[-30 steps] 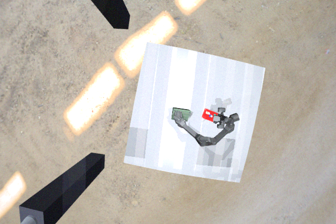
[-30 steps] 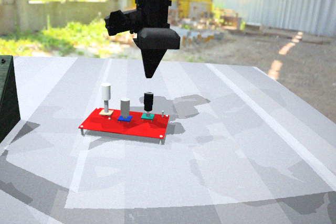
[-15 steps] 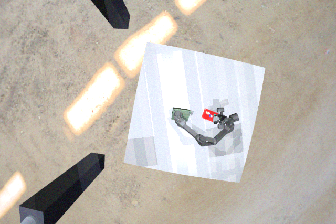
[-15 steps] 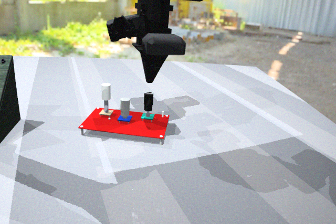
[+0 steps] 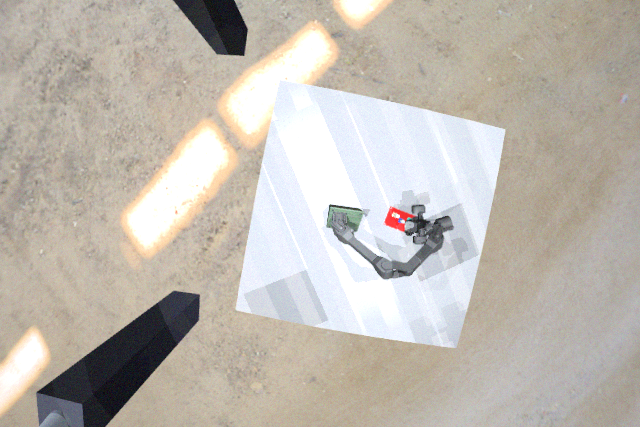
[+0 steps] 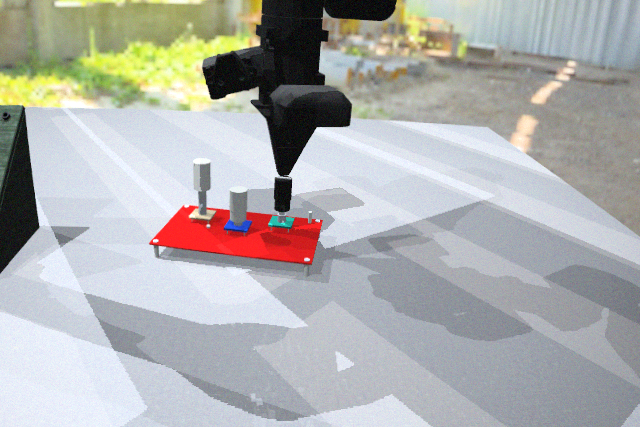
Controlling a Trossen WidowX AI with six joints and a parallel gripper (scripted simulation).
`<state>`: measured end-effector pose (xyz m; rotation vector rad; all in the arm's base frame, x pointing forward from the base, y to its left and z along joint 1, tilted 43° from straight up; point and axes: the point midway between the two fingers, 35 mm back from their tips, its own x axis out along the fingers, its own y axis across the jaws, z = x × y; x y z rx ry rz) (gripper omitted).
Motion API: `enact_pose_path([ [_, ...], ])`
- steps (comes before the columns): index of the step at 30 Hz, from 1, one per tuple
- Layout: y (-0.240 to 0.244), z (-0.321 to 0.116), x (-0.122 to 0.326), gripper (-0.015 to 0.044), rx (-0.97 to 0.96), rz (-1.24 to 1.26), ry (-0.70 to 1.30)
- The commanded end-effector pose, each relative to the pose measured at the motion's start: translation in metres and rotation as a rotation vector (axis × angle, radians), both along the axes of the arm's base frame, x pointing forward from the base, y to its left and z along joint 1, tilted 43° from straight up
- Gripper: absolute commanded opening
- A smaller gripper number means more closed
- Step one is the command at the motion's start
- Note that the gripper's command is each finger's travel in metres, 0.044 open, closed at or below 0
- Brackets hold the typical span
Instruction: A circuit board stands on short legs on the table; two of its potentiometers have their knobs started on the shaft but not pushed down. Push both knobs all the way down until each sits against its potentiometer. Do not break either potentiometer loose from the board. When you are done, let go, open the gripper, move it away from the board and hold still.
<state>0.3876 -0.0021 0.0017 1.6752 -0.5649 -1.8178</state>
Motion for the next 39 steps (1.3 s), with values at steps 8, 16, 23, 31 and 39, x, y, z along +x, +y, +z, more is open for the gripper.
enact_pose_path([
  [8, -0.0007, -0.0015, 0.0004, 0.0000, -0.004, 0.007, 0.000],
  [16, -0.0021, -0.0031, 0.0004, 0.0000, -0.004, 0.007, 0.000],
  [23, -0.0034, -0.0045, 0.0003, 0.0000, -0.004, 0.007, 0.000],
  [31, -0.0028, -0.0038, 0.0003, 0.0000, -0.004, 0.007, 0.000],
  [39, -0.0029, -0.0039, 0.0003, 0.0000, -0.004, 0.007, 0.000],
])
